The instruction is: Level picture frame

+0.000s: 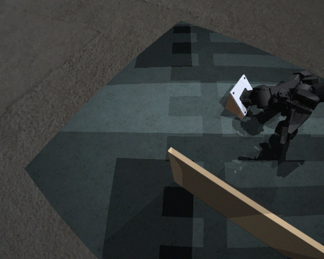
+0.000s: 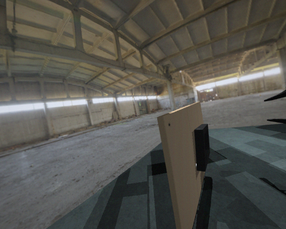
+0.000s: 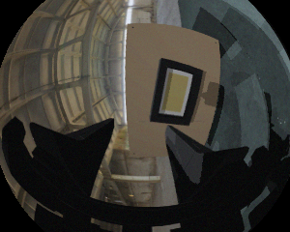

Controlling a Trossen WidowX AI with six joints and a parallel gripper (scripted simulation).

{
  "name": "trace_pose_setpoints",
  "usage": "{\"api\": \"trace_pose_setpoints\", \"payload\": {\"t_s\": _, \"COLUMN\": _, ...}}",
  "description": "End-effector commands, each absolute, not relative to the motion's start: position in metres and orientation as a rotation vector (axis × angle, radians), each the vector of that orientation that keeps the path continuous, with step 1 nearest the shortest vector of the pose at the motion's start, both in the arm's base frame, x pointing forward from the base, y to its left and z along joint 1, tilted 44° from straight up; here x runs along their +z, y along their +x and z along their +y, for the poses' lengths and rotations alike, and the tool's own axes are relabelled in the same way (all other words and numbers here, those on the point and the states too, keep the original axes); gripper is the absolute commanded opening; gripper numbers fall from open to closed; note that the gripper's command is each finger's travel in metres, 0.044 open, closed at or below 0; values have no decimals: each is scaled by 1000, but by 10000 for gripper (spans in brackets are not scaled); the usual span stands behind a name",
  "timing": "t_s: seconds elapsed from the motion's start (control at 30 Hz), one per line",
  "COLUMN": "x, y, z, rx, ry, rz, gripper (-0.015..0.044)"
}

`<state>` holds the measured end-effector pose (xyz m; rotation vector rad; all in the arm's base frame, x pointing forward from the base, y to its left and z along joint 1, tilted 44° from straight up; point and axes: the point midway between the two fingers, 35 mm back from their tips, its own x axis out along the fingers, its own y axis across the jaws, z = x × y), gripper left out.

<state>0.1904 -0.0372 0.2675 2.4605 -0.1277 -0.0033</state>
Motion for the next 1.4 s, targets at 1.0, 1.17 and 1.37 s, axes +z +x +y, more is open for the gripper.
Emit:
{"api": "trace_pose_setpoints", "payload": {"t_s": 1.0, "x": 240, "y": 261, "z": -17, "rx": 6, "ry": 2469, "rz": -123, "gripper": 260}}
{"api": "trace_pose_setpoints", "payload": {"t_s": 1.17, "x": 240, "y": 261, "z": -17, "rx": 6, "ry": 2469, "rz": -123, "gripper": 260}}
{"api": "trace_pose_setpoints", "payload": {"t_s": 1.37, "x": 241, "y": 264, "z": -17, "rx": 7, "ry": 2469, "rz": -123, "gripper": 260}}
